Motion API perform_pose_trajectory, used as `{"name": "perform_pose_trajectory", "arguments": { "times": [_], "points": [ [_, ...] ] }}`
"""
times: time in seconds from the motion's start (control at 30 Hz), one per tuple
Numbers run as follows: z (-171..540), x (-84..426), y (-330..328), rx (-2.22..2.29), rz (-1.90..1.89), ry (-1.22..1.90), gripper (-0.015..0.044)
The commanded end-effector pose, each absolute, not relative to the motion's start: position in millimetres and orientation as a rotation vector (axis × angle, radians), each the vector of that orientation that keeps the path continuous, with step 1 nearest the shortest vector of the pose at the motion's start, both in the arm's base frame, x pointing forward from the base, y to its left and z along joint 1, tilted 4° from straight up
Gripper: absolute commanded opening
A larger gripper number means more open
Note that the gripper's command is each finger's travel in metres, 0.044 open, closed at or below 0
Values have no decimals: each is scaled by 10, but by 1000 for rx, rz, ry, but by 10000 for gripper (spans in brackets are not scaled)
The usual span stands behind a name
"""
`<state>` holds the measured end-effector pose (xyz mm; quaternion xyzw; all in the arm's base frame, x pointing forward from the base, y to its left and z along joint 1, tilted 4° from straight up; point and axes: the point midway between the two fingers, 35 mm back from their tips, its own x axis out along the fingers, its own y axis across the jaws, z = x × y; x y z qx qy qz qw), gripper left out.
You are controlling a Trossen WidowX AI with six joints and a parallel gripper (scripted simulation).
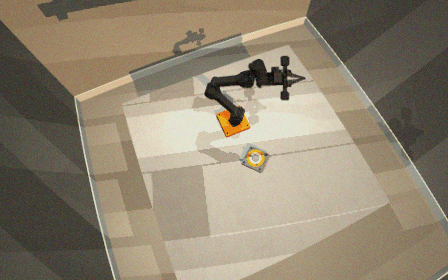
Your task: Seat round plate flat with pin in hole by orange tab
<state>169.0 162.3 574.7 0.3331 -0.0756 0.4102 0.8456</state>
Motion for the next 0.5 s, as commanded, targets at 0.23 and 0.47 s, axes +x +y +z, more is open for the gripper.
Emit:
{"name": "perform_pose_trajectory", "arguments": {
  "times": [0.23,0.47],
  "points": [
    [4307,2935,1257,370,399,205,0],
    [3245,3318,665,201,155,526,0]
  ]
}}
